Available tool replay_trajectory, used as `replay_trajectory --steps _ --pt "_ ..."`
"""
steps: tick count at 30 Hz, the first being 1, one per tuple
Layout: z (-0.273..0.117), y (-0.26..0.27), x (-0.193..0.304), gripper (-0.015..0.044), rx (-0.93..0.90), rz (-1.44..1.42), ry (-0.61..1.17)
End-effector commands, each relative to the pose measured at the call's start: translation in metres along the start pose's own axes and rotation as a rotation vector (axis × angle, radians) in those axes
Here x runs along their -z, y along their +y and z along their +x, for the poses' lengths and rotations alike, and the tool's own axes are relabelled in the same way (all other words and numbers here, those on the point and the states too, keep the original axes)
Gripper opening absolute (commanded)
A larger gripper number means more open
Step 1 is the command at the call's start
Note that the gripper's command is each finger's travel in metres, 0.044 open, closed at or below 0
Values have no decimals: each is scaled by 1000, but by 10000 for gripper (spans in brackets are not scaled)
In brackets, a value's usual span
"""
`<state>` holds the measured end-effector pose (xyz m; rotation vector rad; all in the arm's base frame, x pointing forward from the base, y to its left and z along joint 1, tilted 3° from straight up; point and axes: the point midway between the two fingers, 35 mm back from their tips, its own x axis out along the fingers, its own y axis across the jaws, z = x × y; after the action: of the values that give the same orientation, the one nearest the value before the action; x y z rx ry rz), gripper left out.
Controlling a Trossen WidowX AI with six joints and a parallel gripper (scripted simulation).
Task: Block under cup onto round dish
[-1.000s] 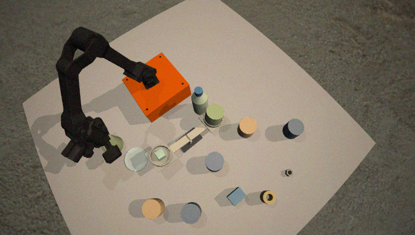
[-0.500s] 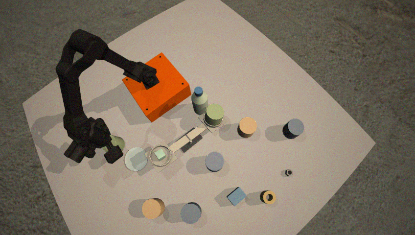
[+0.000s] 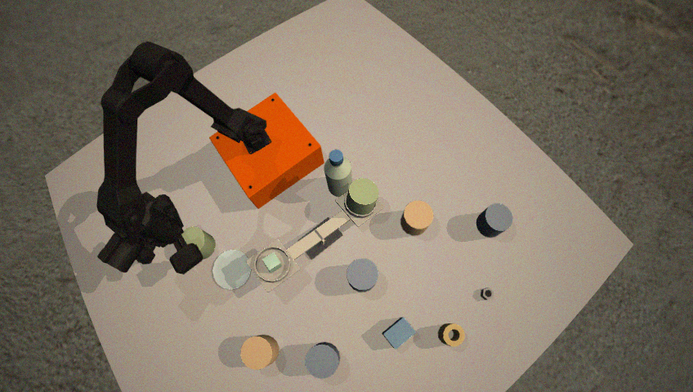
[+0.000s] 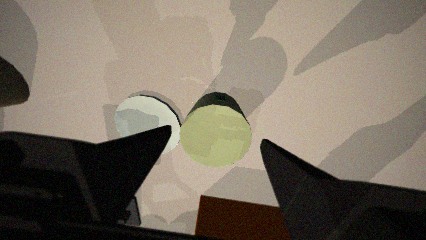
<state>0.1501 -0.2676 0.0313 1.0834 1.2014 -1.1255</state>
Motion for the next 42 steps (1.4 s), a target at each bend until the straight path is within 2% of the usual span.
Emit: replay_trajectory --steps 1,3,10,42 --pt "-15 1 -1 440 -9 -5 -8" --pt "-15 1 -1 440 -9 -5 -8" --pt "-26 30 -6 260 -62 -113 -75" --pt "-41 96 34 260 -36 -1178 -69"
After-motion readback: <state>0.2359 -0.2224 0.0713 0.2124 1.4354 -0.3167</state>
